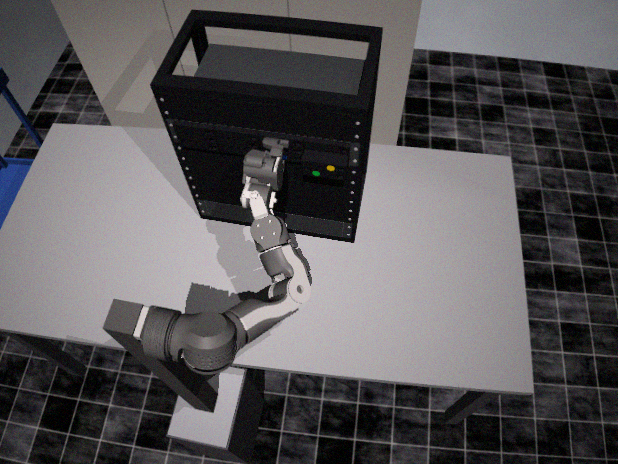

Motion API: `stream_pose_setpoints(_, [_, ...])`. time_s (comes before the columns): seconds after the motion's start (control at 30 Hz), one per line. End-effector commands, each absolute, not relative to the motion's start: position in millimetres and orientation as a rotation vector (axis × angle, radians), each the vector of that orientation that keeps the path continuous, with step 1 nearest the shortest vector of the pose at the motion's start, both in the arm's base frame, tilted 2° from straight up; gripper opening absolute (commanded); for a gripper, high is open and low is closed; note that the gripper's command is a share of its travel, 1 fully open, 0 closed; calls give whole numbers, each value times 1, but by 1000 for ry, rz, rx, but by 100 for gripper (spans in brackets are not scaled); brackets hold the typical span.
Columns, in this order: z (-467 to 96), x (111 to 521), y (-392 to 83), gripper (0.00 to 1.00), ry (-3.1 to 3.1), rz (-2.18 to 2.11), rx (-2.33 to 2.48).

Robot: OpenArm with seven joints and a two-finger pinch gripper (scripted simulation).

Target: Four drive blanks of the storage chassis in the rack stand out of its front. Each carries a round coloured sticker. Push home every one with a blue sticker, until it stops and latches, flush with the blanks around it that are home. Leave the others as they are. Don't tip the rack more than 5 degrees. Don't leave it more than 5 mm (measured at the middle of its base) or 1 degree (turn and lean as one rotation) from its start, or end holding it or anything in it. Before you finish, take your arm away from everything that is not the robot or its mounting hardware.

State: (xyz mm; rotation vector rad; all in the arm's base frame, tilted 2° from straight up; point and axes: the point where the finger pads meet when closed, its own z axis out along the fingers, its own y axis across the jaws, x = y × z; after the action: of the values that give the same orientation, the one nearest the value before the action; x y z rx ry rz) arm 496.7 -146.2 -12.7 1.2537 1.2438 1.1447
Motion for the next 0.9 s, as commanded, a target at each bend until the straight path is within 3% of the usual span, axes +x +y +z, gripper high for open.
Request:
stream_pose_setpoints(0.0, [-3, 492, -141, 0, 1232, 1172, 1221])
stream_pose_setpoints(0.17, [-2, 478, -141, 0, 1231, 1172, 1221])
stream_pose_setpoints(0.57, [2, 403, -140, 0, 1230, 1172, 1220])
stream_pose_setpoints(0.87, [2, 394, -140, 0, 1230, 1170, 1221])
